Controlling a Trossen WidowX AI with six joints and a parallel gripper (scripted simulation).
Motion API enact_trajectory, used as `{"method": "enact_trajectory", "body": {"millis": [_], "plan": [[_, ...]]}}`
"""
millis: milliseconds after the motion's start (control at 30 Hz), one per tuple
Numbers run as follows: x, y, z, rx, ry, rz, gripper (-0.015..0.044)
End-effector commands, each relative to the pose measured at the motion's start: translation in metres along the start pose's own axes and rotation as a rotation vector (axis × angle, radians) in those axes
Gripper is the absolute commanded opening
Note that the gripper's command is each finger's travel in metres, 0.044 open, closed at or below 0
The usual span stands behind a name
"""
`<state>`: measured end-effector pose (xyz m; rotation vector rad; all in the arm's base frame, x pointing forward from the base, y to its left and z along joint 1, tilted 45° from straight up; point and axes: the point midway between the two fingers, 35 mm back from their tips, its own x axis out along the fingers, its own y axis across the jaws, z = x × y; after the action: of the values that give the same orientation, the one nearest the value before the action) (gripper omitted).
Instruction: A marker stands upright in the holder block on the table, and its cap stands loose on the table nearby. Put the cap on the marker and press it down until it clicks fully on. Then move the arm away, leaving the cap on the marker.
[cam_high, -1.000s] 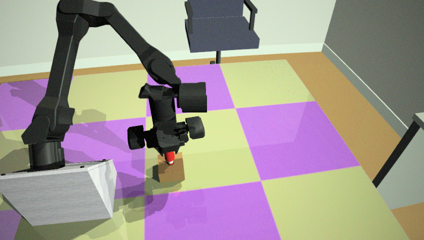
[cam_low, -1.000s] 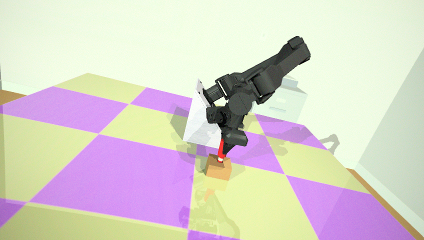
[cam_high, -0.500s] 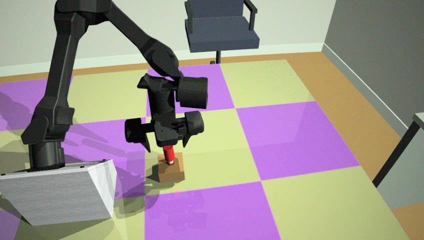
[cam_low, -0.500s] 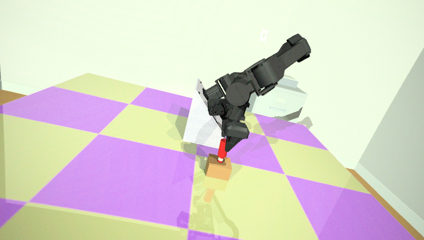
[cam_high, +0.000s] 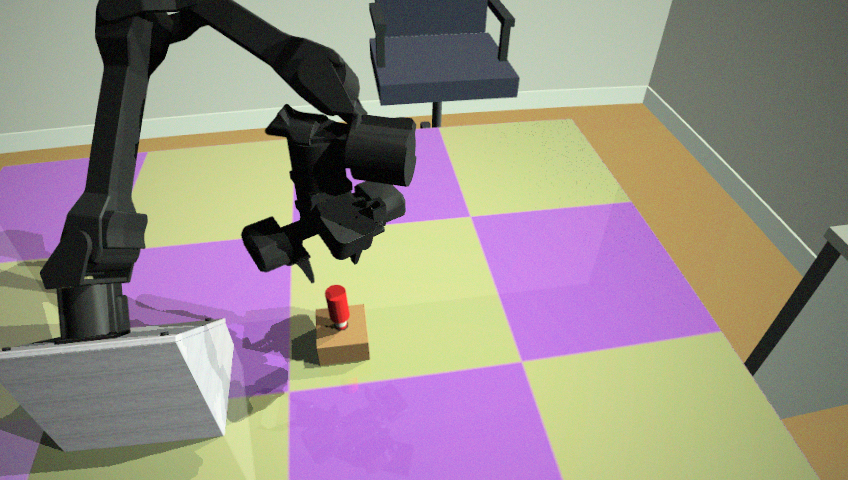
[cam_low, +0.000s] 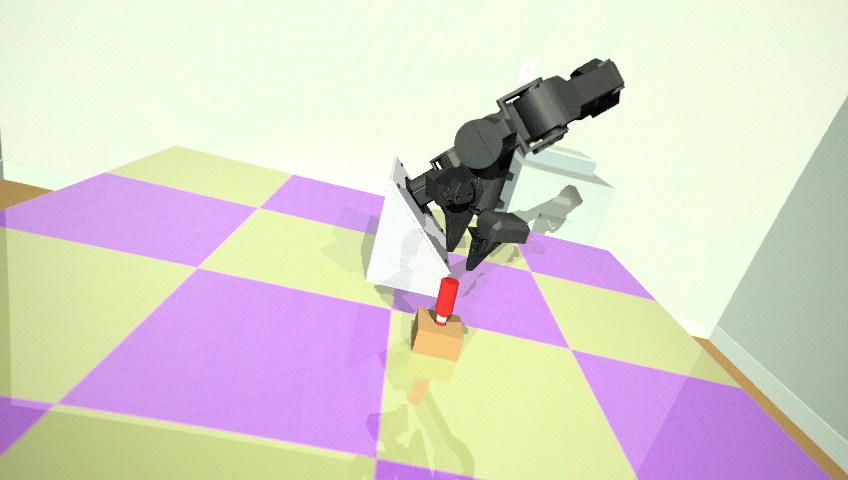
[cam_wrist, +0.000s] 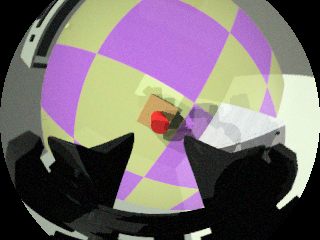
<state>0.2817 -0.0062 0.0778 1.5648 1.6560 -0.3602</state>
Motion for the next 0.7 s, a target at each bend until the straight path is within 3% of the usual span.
{"method": "enact_trajectory", "body": {"millis": [0, 233, 667], "plan": [[0.0018, -0.0011, 0.0012, -0.495, -0.002, 0.000, 0.0177], [0.0057, -0.0022, 0.0023, -1.120, -0.001, 0.001, 0.0000], [0.0059, -0.0022, 0.0023, -1.136, -0.001, 0.001, 0.0000]]}}
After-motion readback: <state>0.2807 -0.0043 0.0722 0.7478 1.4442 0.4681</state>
